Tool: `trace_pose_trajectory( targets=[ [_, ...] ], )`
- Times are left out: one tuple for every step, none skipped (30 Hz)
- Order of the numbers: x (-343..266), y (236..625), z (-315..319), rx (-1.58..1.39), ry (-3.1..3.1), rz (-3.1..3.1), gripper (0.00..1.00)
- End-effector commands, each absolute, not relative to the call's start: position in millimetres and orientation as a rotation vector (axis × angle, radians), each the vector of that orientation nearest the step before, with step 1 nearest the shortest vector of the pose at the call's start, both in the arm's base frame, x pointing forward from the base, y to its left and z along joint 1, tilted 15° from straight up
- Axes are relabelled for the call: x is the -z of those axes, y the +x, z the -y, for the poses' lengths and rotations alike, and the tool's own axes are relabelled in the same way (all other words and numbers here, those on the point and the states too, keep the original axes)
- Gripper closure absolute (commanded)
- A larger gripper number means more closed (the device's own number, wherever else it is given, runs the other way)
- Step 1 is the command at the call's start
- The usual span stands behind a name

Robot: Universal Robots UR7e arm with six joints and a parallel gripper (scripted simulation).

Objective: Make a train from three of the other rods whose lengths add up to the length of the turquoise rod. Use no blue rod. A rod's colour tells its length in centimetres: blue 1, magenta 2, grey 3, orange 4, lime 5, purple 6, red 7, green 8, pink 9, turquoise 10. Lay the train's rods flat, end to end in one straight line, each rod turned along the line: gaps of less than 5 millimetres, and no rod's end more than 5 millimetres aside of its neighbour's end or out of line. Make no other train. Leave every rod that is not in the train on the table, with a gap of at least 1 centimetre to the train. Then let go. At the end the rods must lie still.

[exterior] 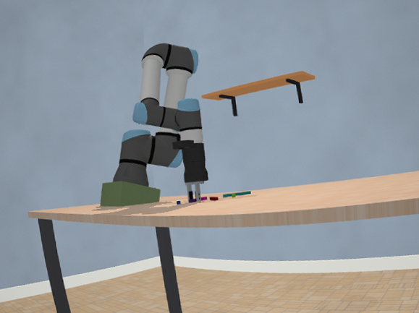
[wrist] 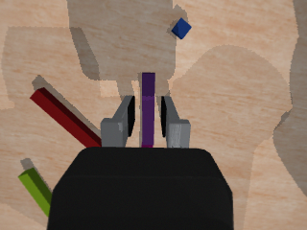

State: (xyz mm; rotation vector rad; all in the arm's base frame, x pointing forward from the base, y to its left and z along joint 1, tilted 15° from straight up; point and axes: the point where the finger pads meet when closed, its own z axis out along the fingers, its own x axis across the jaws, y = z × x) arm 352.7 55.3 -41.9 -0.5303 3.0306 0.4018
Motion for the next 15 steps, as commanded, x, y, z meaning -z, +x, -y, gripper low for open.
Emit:
trace_pose_trajectory(
  targets=[
    [41.6, 353.1, -55.1, -0.401, -0.530, -3.030, 0.46],
    [41.6, 353.1, -55.1, -0.401, -0.530, -3.030, 0.46],
    [41.6, 353.1, -55.1, -0.401, -0.530, -3.030, 0.46],
    [41.6, 353.1, -55.1, -0.401, -0.530, -3.030, 0.46],
    [41.6, 353.1, -55.1, -0.401, -0.530, -3.030, 0.46],
    [41.6, 353.1, -55.1, -0.401, -0.530, -3.030, 0.46],
    [41.6, 353.1, -55.1, -0.401, -0.530, -3.030, 0.46],
    [41.6, 353.1, -55.1, -0.401, -0.530, -3.030, 0.46],
    [41.5, 353.1, -55.1, -0.401, -0.530, -3.030, 0.46],
    [41.3, 353.1, -55.0, -0.401, -0.530, -3.030, 0.46],
    [40.8, 353.1, -54.9, -0.401, -0.530, -3.030, 0.46],
    [40.1, 353.1, -54.7, -0.401, -0.530, -3.030, 0.46],
    [39.1, 353.1, -54.4, -0.401, -0.530, -3.030, 0.46],
    [37.7, 353.1, -54.1, -0.401, -0.530, -3.030, 0.46],
    [36.1, 353.1, -53.6, -0.401, -0.530, -3.030, 0.46]
  ],
)
